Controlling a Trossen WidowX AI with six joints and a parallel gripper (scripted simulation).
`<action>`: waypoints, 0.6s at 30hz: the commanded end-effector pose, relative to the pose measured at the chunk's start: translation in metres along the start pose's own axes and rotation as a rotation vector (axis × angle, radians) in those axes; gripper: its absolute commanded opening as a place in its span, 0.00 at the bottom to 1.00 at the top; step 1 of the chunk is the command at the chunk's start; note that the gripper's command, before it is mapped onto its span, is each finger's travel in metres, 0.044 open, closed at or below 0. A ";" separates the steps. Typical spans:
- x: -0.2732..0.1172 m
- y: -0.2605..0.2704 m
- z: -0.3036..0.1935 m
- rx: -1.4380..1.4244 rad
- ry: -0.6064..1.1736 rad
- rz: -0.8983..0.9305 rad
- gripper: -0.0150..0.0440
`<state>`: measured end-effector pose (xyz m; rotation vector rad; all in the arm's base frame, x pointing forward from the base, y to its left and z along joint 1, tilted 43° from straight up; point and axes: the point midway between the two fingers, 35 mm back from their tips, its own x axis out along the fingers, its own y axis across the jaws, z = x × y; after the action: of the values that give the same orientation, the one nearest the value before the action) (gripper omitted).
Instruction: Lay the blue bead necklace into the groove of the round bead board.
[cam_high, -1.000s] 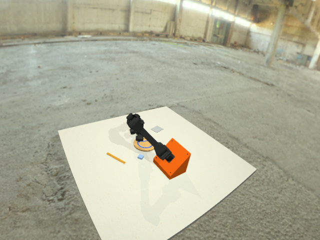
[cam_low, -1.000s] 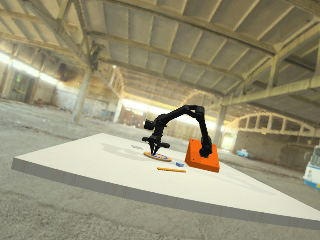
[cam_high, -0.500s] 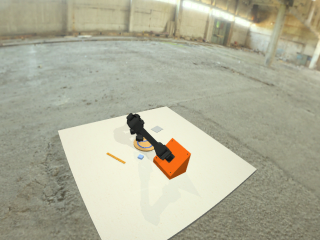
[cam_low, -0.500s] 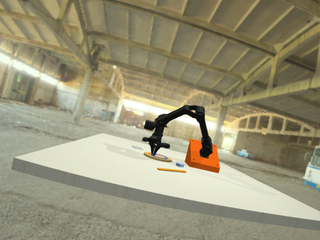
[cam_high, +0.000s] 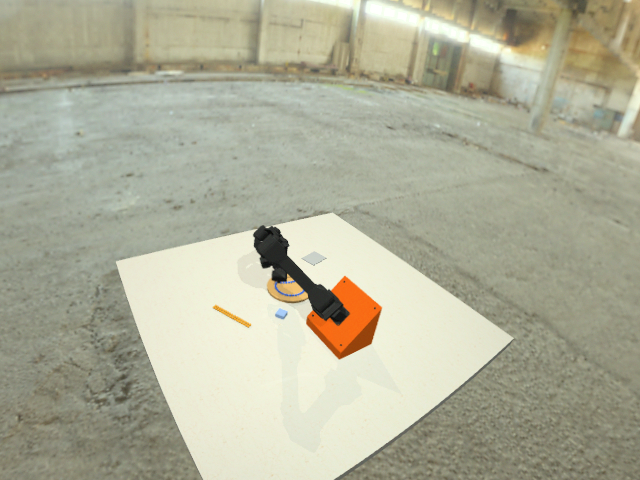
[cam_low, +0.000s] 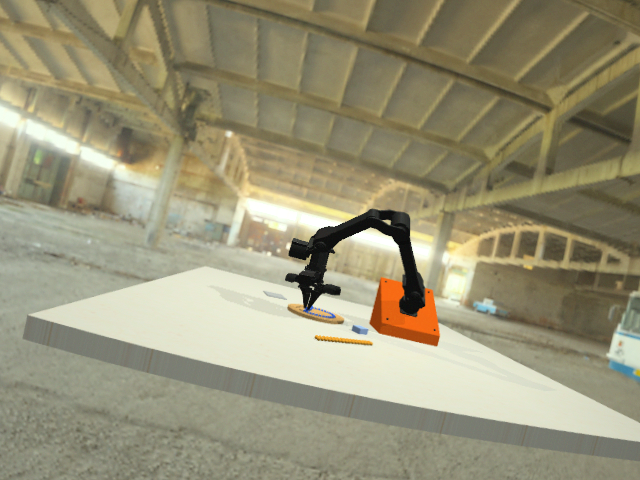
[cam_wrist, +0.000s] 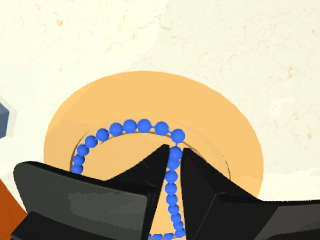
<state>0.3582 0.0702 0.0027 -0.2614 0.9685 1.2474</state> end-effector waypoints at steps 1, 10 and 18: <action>-0.001 -0.004 0.003 -0.005 -0.003 -0.001 0.25; 0.000 -0.012 0.008 -0.006 -0.003 -0.001 0.25; 0.007 -0.012 0.008 -0.006 -0.004 -0.001 0.25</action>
<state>0.3740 0.0726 0.0020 -0.2733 0.9555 1.2439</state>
